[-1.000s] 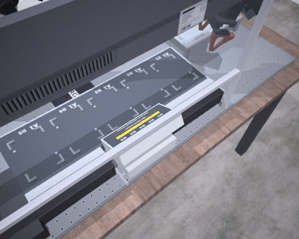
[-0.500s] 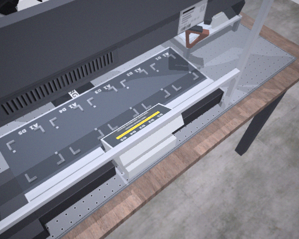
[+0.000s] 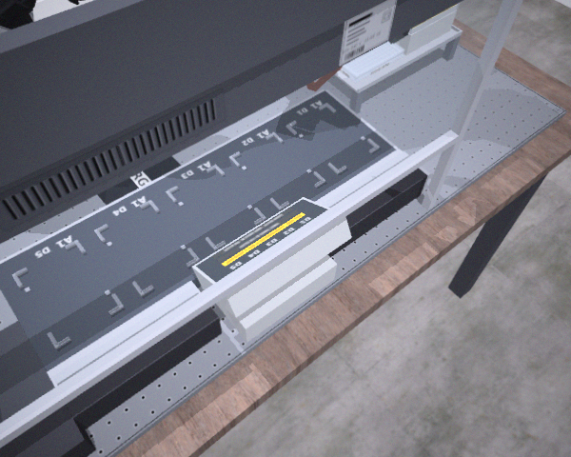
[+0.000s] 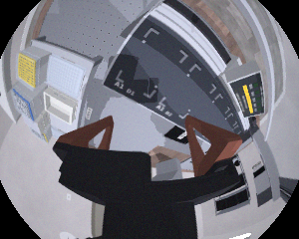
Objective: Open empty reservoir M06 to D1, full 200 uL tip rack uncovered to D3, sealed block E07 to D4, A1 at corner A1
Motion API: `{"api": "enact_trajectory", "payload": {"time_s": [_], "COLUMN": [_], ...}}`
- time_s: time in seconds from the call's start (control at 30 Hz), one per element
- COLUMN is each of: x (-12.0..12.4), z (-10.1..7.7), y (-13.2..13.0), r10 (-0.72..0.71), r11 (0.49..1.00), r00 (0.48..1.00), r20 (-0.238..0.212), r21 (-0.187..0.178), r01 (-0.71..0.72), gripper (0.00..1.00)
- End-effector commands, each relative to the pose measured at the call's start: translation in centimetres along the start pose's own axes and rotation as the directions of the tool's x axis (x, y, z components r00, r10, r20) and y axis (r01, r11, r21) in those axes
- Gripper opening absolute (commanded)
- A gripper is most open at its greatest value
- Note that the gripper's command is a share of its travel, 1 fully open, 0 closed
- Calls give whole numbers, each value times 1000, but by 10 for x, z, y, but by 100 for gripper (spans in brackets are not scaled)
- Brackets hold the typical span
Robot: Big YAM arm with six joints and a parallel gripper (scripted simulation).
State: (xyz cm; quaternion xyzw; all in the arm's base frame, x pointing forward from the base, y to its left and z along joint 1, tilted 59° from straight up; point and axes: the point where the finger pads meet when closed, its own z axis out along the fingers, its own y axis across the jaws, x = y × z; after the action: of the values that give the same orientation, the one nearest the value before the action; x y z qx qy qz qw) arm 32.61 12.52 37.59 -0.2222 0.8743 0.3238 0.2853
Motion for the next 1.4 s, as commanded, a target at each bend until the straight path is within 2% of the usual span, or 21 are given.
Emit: {"api": "enact_trajectory", "payload": {"time_s": [0.0,0.27,0.4,0.83,0.9,1.07,1.13,1.37], "x": [7,44,53,116,116,139,149,181], "z": [-15,-13,-12,-9,-9,-8,-5,-5], "y": [-5,-23,-27,-53,-53,-64,-72,-86], "r10": [65,219,257,508,508,563,578,579], "r11": [998,976,966,861,861,826,815,815], "r00": [996,972,962,855,855,818,809,809], "r20": [56,83,89,106,106,116,103,103], "r21": [21,-9,-17,-78,-78,-96,-100,-101], "r01": [-66,-219,-256,-503,-503,-555,-570,-571], "gripper": [100,100,100,100,100,100,100,100]}}
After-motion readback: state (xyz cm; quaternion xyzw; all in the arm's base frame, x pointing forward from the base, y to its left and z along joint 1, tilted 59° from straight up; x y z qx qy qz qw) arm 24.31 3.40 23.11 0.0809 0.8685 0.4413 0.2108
